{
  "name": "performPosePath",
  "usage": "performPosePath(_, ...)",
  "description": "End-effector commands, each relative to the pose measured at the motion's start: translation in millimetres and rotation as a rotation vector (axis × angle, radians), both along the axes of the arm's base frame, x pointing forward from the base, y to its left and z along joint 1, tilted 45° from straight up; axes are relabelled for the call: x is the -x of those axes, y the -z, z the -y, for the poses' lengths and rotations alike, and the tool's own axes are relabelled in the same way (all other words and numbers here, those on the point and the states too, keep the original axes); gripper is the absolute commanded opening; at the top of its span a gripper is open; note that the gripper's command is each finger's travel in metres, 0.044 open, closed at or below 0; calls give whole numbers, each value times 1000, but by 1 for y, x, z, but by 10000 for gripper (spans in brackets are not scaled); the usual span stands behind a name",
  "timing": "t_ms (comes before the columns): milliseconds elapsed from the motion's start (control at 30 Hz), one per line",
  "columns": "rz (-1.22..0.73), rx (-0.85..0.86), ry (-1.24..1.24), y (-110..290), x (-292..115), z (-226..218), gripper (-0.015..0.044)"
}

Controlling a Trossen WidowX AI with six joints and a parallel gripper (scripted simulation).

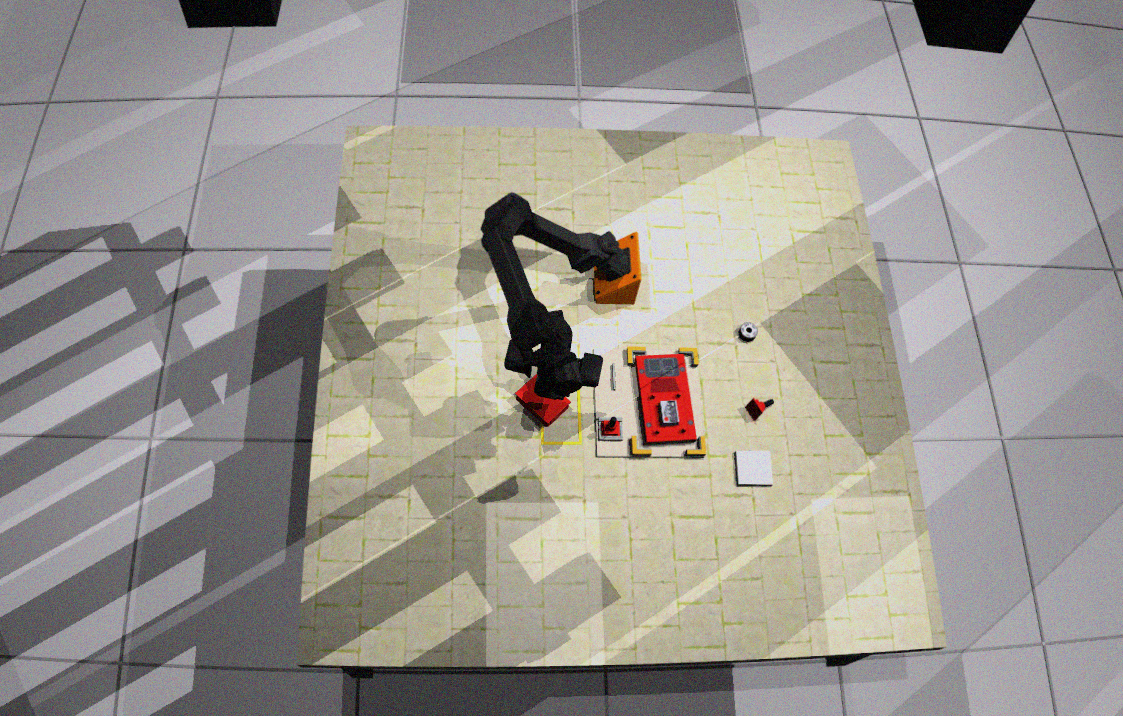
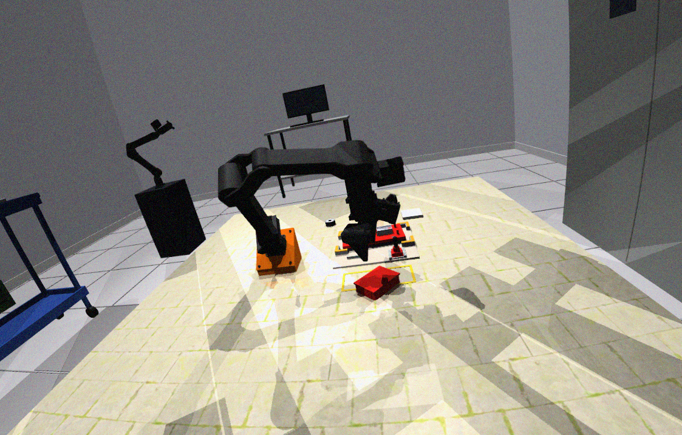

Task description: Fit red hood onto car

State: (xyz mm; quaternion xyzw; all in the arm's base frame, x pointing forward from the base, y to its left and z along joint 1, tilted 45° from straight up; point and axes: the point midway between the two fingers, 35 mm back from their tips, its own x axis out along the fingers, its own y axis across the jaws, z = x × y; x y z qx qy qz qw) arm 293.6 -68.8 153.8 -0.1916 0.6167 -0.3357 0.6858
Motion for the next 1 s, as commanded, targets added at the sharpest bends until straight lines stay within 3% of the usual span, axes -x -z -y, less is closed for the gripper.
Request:
performPosePath(0,-538,26,-553,0,-4,16,440)
performPosePath(200,-698,30,-713,0,-5,20,440)
performPosePath(967,-698,30,-713,3,-6,22,440)
